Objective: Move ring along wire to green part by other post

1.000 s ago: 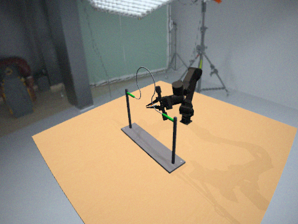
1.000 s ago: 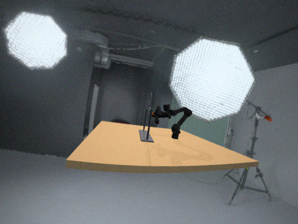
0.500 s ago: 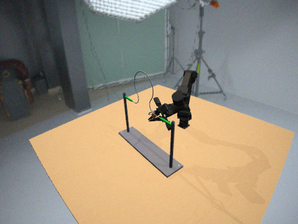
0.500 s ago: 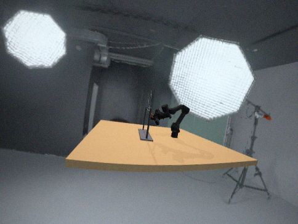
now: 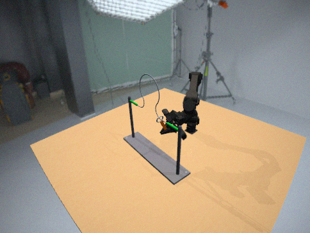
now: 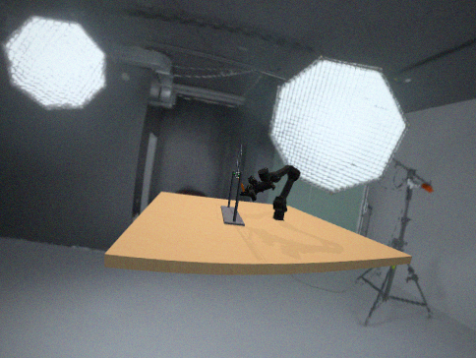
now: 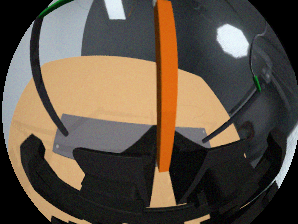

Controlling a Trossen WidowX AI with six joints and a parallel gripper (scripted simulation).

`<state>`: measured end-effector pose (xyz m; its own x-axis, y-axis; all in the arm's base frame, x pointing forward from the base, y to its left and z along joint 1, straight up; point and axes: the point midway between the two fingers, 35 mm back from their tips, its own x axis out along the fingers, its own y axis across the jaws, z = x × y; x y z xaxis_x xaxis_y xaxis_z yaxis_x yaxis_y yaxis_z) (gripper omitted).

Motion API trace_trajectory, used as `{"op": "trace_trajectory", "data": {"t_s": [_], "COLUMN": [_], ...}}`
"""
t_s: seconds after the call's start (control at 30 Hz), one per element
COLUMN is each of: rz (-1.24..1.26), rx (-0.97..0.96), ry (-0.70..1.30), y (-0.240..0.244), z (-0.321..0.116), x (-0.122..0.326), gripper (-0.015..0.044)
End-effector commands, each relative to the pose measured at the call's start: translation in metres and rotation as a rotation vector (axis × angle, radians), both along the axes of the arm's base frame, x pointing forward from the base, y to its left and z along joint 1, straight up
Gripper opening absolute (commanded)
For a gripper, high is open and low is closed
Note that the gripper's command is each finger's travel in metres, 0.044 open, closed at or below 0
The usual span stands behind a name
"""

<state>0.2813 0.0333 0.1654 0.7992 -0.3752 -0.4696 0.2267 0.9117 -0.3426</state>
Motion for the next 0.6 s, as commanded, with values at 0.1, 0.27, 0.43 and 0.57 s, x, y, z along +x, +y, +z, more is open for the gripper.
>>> {"op": "trace_trajectory", "data": {"t_s": [0.1, 0.27, 0.43, 0.57], "rz": [0.002, 0.002, 0.003, 0.003], "rx": [0.136, 0.199, 0.250, 0.273], "ry": [-0.022, -0.031, -0.038, -0.041], "y": [0.021, 0.032, 0.043, 0.050], "z": [-0.001, -0.002, -0.003, -0.003], "x": [0.004, 0.005, 0.007, 0.007], "gripper": [-0.0150, -0.0150, -0.0150, -0.0150]}}
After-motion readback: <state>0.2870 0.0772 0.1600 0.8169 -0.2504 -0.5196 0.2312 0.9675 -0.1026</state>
